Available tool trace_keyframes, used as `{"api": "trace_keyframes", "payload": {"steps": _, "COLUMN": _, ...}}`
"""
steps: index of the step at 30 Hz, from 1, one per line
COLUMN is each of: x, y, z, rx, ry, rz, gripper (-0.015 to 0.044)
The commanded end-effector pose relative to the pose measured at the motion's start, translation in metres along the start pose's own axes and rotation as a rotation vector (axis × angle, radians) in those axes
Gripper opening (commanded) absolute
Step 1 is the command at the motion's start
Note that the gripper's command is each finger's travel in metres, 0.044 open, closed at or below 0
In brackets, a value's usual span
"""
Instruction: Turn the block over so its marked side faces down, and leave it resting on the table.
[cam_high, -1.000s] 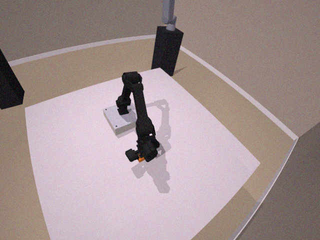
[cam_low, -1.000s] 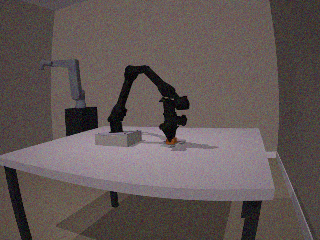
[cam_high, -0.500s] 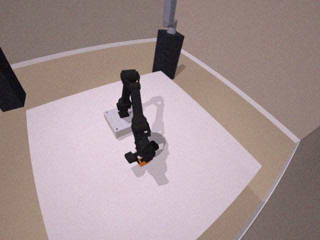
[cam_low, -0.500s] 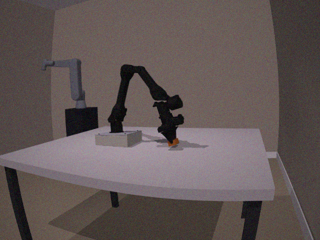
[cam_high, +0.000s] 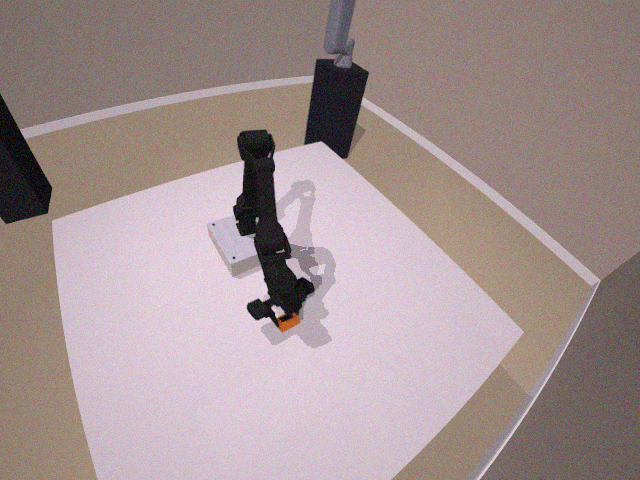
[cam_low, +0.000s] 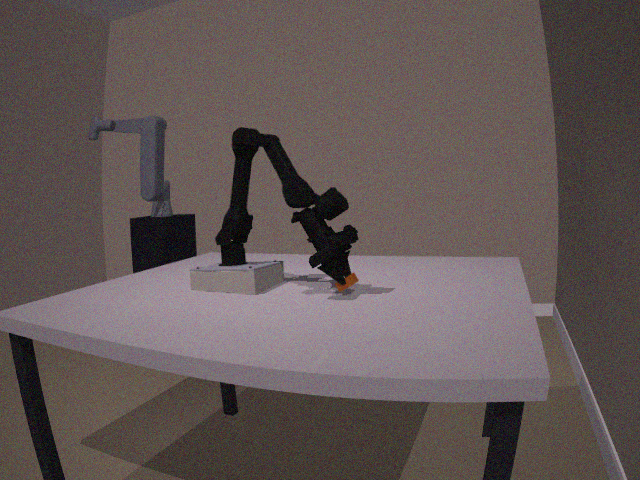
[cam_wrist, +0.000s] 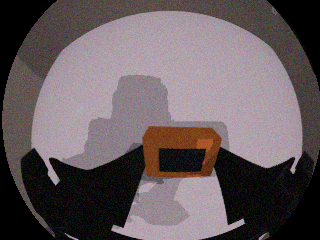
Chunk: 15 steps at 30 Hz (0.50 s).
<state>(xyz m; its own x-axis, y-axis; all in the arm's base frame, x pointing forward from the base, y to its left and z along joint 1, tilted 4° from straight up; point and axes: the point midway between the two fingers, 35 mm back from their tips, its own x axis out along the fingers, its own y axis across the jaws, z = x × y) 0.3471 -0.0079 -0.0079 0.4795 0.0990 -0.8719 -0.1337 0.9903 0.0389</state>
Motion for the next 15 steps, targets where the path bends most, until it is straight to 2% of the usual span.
{"api": "trace_keyframes", "payload": {"steps": 1, "x": -0.005, "y": 0.001, "z": 0.001, "rx": 0.004, "ry": -0.058, "rz": 0.002, "gripper": 0.0}}
{"api": "trace_keyframes", "payload": {"steps": 8, "x": -0.002, "y": 0.001, "z": 0.001, "rx": -0.002, "ry": -0.072, "rz": 0.004, "gripper": 0.0}}
{"api": "trace_keyframes", "payload": {"steps": 15, "x": 0.013, "y": 0.001, "z": 0.004, "rx": -0.035, "ry": -0.169, "rz": 0.01, "gripper": 0.0}}
